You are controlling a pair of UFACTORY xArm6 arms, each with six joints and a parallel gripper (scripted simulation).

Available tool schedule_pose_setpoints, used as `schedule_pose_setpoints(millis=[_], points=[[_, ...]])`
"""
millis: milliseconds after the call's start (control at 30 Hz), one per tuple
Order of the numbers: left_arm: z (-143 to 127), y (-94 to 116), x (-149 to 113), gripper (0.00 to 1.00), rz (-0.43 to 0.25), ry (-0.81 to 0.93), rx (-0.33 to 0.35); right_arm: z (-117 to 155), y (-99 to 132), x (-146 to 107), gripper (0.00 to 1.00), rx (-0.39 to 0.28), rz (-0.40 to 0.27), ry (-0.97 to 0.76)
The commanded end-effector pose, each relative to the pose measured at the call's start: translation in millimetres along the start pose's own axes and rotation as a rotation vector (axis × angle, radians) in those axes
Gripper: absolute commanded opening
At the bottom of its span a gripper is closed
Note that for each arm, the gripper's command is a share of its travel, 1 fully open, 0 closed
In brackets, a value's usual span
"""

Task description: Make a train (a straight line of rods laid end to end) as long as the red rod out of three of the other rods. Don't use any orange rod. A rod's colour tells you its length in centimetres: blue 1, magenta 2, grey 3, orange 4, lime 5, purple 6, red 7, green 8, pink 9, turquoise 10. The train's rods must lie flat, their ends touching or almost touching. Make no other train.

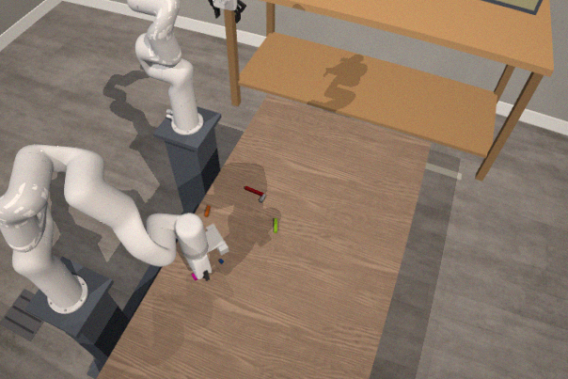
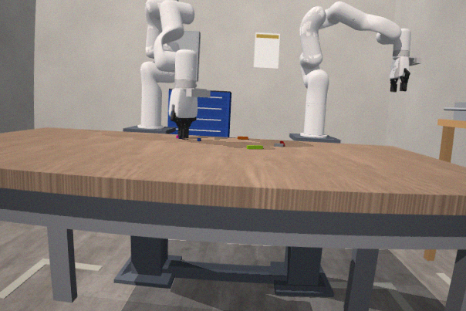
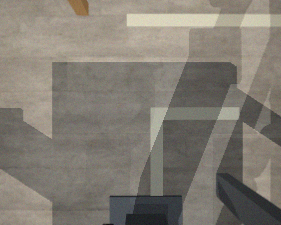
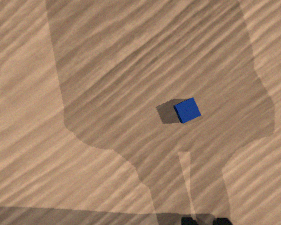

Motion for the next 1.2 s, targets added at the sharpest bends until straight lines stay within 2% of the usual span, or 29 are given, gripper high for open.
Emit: schedule_pose_setpoints(millis=[0,133,233,300,567,700,1167], points=[[0,2,1,1.0,0.005,0.0,0.0,1,2,2,0.06,-0.002,0.005,0.0],[0,2,1,1.0,0.005,0.0,0.0,1,8,2,0.06,-0.002,0.005,0.0],[0,2,1,1.0,0.005,0.0,0.0,1,23,2,0.06,-0.002,0.005,0.0],[0,2,1,1.0,0.005,0.0,0.0,1,23,2,0.06,-0.002,0.005,0.0],[0,2,1,1.0,0.005,0.0,0.0,1,81,2,0.06,-0.002,0.005,0.0],[0,2,1,1.0,0.005,0.0,0.0,1,98,1,0.06,-0.002,0.005,0.0],[0,2,1,1.0,0.005,0.0,0.0,1,102,2,0.06,-0.002,0.005,-0.005]])
Point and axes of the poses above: on each arm, the point where the finger pads meet when closed, its own y axis back along the fingers, its own z axis across the jaws, x = y × z, the point moved 2 cm from there along y, back along the fingers, and after that the axes turned 1 degree about y, right-handed, at the moved point
